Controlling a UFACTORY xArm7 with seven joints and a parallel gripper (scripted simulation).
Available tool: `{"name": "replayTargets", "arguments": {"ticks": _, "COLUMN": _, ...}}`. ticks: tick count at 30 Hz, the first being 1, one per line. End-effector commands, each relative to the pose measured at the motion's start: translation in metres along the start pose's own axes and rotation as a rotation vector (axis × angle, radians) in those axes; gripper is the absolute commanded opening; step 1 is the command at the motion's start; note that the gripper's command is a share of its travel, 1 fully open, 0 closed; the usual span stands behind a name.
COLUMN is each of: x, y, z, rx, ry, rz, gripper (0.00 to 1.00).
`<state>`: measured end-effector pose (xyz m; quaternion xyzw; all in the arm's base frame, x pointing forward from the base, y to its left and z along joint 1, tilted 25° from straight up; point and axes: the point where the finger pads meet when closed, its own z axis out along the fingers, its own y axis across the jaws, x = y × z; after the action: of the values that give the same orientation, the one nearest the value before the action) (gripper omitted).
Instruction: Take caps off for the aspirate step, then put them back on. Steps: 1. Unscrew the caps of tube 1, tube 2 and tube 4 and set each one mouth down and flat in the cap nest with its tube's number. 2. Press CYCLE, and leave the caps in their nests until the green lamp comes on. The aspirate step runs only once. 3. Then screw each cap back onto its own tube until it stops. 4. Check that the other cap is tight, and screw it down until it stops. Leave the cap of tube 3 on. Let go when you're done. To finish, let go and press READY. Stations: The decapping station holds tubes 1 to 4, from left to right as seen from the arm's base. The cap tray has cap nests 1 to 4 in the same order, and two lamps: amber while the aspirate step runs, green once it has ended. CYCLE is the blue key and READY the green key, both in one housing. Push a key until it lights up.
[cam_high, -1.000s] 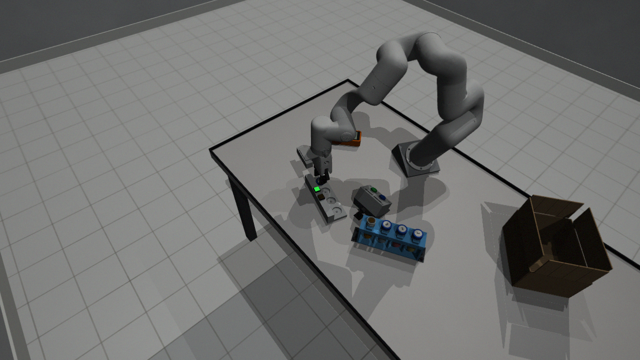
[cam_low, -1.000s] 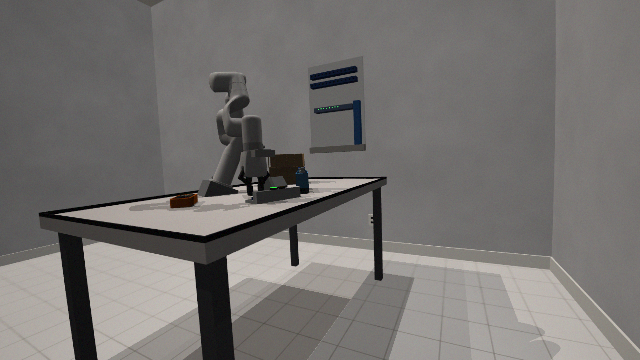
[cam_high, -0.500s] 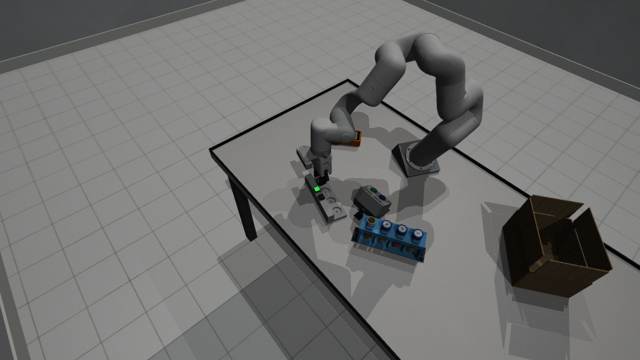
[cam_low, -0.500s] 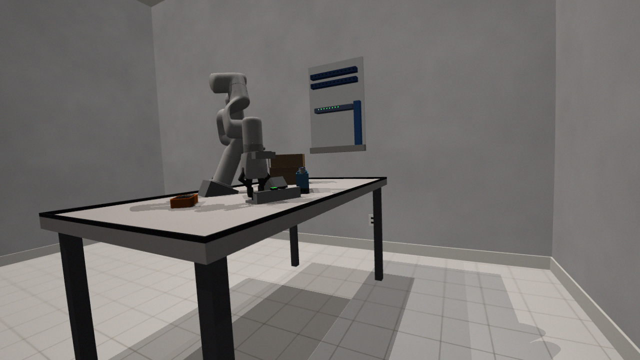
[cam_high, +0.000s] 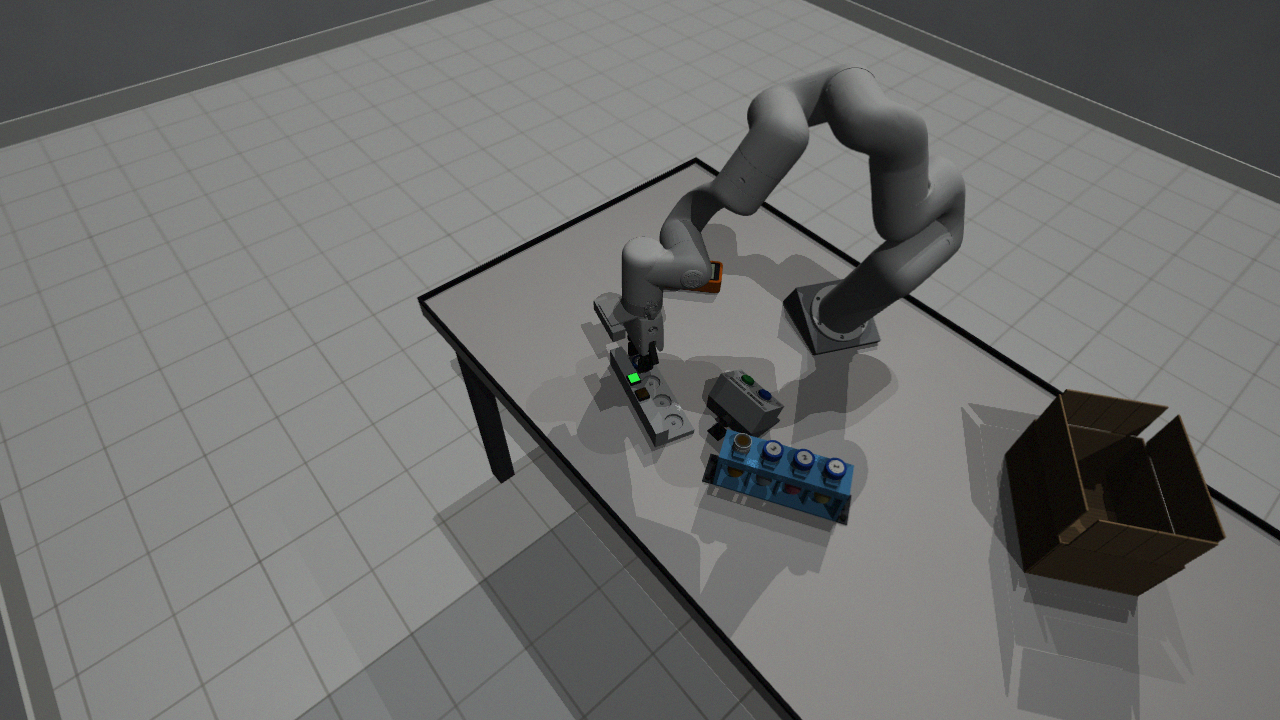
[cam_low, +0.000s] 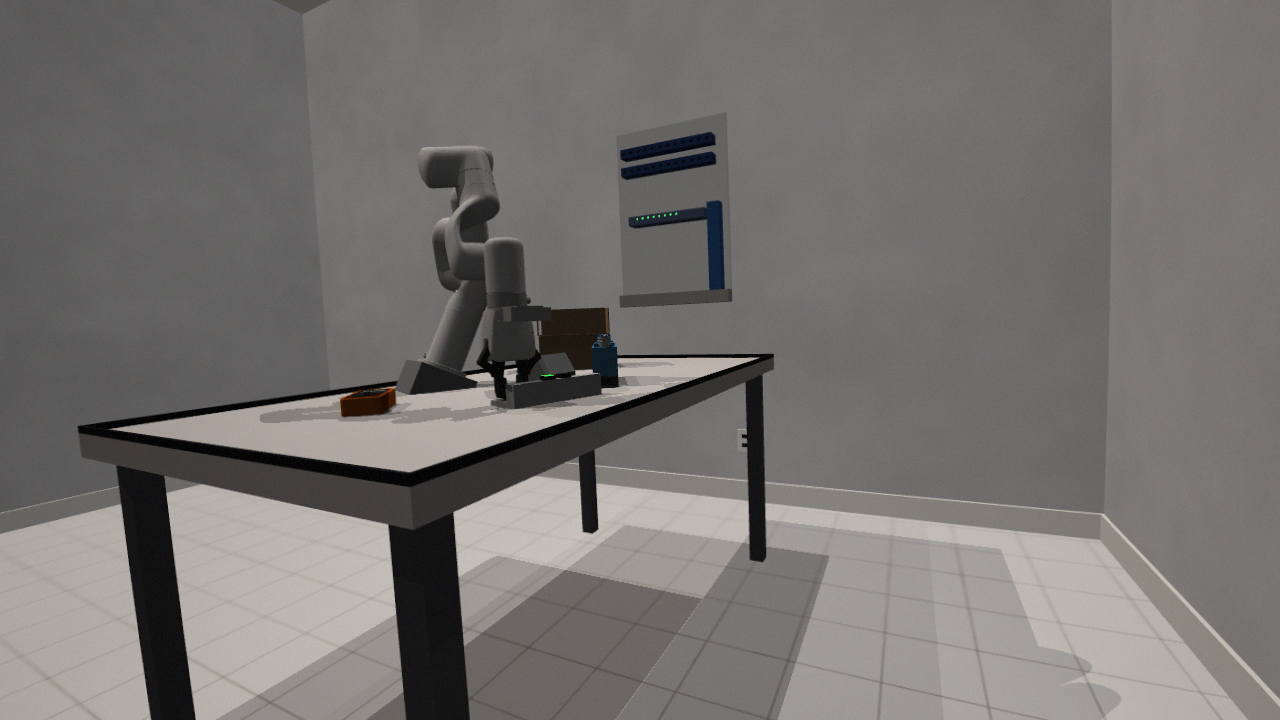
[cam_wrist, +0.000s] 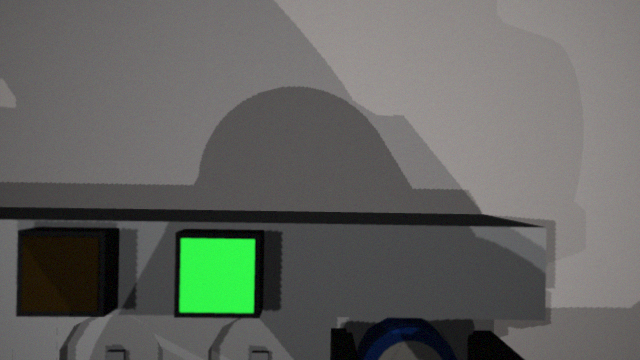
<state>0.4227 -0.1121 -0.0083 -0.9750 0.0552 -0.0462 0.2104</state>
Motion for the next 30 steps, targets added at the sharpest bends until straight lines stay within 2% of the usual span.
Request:
{"name": "replayTargets", "arguments": {"ticks": 1, "x": 0.001, "y": 0.001, "z": 0.000, "rx": -0.002, "ry": 0.004, "rz": 0.000, "gripper": 0.46}}
{"name": "replayTargets", "arguments": {"ticks": 5, "x": 0.001, "y": 0.001, "z": 0.000, "rx": -0.002, "ry": 0.004, "rz": 0.000, "gripper": 0.46}}
{"name": "replayTargets", "arguments": {"ticks": 6, "x": 0.001, "y": 0.001, "z": 0.000, "rx": -0.002, "ry": 0.004, "rz": 0.000, "gripper": 0.00}}
{"name": "replayTargets", "arguments": {"ticks": 20, "x": 0.001, "y": 0.001, "z": 0.000, "rx": -0.002, "ry": 0.004, "rz": 0.000, "gripper": 0.00}}
{"name": "replayTargets", "arguments": {"ticks": 26, "x": 0.001, "y": 0.001, "z": -0.030, "rx": -0.002, "ry": 0.004, "rz": 0.000, "gripper": 0.00}}
{"name": "replayTargets", "arguments": {"ticks": 28, "x": 0.001, "y": 0.001, "z": -0.030, "rx": -0.002, "ry": 0.004, "rz": 0.000, "gripper": 0.00}}
{"name": "replayTargets", "arguments": {"ticks": 30, "x": 0.001, "y": 0.001, "z": -0.040, "rx": -0.002, "ry": 0.004, "rz": 0.000, "gripper": 0.00}}
